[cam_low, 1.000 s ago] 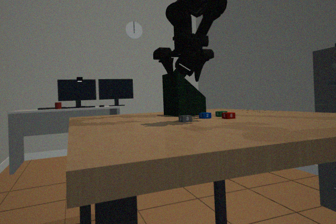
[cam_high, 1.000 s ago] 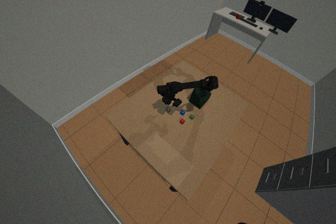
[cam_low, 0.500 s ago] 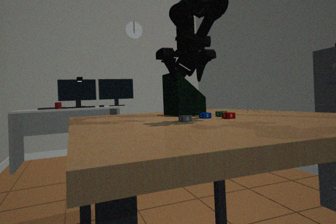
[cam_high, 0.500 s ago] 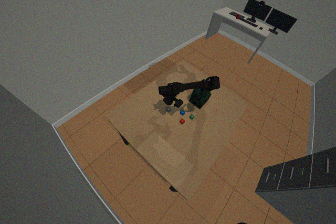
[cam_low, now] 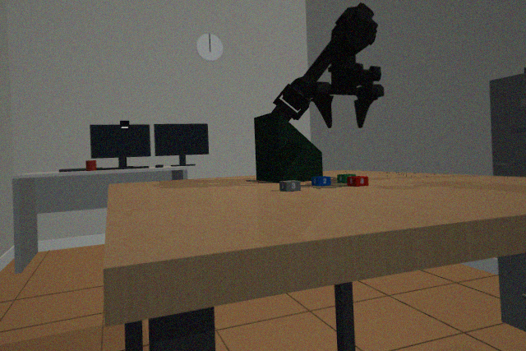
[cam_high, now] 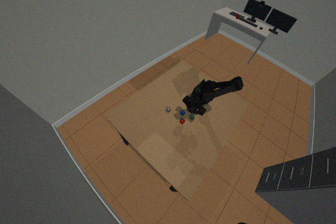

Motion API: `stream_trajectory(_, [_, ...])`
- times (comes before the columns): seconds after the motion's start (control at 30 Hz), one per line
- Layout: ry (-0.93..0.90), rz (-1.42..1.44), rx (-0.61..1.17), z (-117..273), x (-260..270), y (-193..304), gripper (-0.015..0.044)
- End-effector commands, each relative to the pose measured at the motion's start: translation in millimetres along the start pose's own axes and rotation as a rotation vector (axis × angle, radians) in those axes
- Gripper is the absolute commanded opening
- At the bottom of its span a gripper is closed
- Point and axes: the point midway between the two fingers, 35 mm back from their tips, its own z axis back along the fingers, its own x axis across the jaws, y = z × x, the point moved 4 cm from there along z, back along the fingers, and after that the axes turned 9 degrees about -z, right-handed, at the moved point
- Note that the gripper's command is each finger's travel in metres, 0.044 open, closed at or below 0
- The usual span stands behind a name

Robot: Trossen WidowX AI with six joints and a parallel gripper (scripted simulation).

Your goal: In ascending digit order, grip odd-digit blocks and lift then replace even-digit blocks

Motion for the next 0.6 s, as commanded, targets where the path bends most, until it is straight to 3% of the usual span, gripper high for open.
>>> stream_trajectory(0.0, [-0.009,-0.013,0.004,-4.6,13.8,23.6,0.04])
stream_trajectory(0.17, [-0.008,-0.013,0.004,-7.4,13.7,23.1,0.04])
stream_trajectory(0.37, [-0.011,-0.013,0.004,-83.1,14.8,23.9,0.04])
stream_trajectory(0.57, [-0.012,-0.013,0.005,-85.6,14.9,24.4,0.04])
